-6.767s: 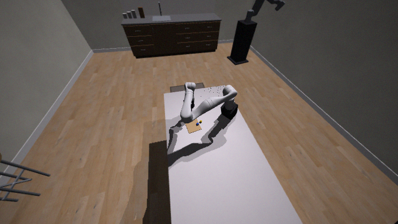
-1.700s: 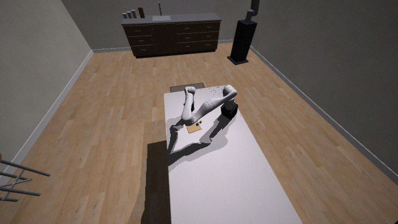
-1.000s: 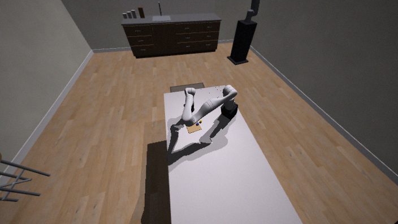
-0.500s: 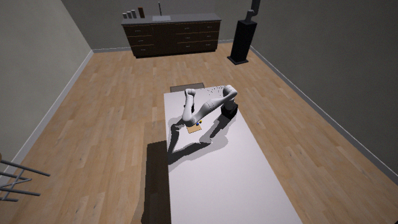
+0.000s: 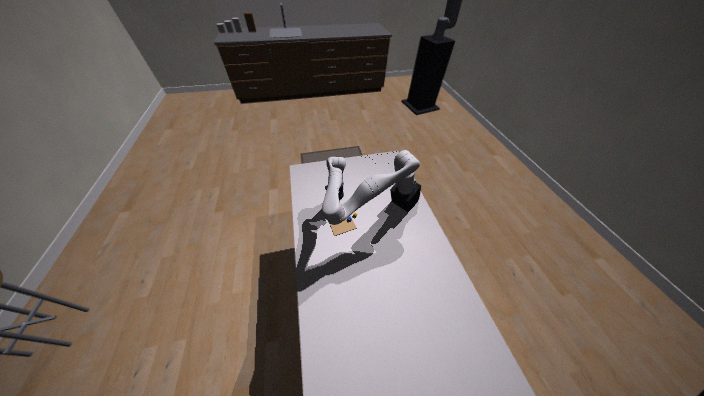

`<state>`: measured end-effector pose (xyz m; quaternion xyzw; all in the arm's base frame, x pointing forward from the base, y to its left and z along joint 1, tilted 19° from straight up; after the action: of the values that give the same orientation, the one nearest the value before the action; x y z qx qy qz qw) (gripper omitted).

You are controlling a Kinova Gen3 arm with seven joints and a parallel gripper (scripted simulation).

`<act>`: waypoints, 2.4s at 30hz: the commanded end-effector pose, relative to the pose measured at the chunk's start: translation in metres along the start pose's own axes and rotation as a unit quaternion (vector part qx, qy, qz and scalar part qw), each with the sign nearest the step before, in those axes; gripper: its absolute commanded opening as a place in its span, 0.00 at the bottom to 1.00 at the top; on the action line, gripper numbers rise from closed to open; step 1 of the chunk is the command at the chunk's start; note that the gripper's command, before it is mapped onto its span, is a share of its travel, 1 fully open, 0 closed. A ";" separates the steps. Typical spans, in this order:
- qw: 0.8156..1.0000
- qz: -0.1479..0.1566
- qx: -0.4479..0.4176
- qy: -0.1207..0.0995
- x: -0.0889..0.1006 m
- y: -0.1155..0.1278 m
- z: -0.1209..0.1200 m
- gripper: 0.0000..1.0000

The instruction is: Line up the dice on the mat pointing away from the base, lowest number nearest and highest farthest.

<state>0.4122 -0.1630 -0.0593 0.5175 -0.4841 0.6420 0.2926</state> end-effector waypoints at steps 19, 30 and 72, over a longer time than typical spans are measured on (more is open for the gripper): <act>1.000 0.000 0.000 0.001 0.001 0.000 0.000 0.40; 1.000 0.000 0.000 0.001 0.001 0.000 0.000 0.40; 1.000 0.000 0.000 0.001 0.075 0.000 0.000 0.40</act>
<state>0.3870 -0.1707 0.0040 0.5243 -0.4796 0.6387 0.2951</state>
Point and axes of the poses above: the point where the finger pads meet when closed, its own x axis back along the fingers, its own z axis across the jaws, y = z × x, the point moved 1 cm from there along x, back along the fingers, and after that the axes turned 15 degrees about -x, right-handed, at the moved point
